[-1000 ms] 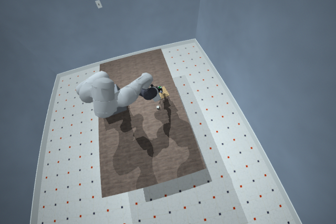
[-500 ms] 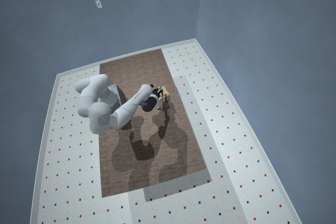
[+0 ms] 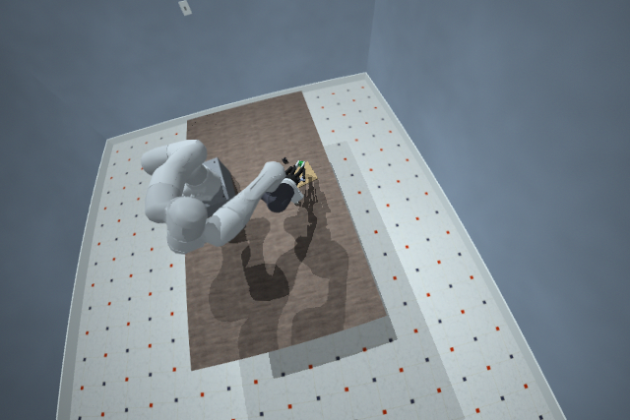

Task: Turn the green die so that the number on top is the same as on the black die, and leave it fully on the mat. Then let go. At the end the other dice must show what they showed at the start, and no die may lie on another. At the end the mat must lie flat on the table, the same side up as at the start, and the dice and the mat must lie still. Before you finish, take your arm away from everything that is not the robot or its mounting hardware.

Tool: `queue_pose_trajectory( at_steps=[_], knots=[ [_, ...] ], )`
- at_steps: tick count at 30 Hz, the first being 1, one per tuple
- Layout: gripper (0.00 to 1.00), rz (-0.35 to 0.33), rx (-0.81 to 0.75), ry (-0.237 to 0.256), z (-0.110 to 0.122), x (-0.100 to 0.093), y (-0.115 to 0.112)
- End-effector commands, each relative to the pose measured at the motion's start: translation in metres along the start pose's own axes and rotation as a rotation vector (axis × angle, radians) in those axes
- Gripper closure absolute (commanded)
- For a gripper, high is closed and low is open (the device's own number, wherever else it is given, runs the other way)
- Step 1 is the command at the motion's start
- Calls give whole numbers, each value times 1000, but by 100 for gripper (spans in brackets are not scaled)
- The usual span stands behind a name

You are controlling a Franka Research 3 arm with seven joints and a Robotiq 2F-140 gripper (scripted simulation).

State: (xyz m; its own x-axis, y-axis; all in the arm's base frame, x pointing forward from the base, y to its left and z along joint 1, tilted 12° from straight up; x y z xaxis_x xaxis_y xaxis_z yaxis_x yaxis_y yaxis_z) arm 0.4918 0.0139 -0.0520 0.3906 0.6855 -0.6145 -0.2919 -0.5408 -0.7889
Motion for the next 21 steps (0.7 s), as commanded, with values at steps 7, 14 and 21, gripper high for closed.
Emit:
queue_pose_trajectory(
  at_steps=[7, 14, 21],
  knots=[
    [87, -1, -18, -5, -2, 11, 20],
    [87, -1, -18, -5, -4, 20, 37],
    [87, -1, -18, -5, -6, 29, 54]
  ],
)
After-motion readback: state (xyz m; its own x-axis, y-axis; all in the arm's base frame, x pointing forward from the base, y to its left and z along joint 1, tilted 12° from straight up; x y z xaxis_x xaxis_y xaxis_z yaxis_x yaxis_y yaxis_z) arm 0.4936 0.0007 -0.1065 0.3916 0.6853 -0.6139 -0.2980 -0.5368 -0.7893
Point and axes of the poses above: the point where the finger pads meet when closed, its own x axis out along the fingers, its own z axis across the jaws, y = z × x, the point moved 1 cm from there along -x, back along the fingers, and after that the axes turned 7 degrees about x, right-handed, at the moved point
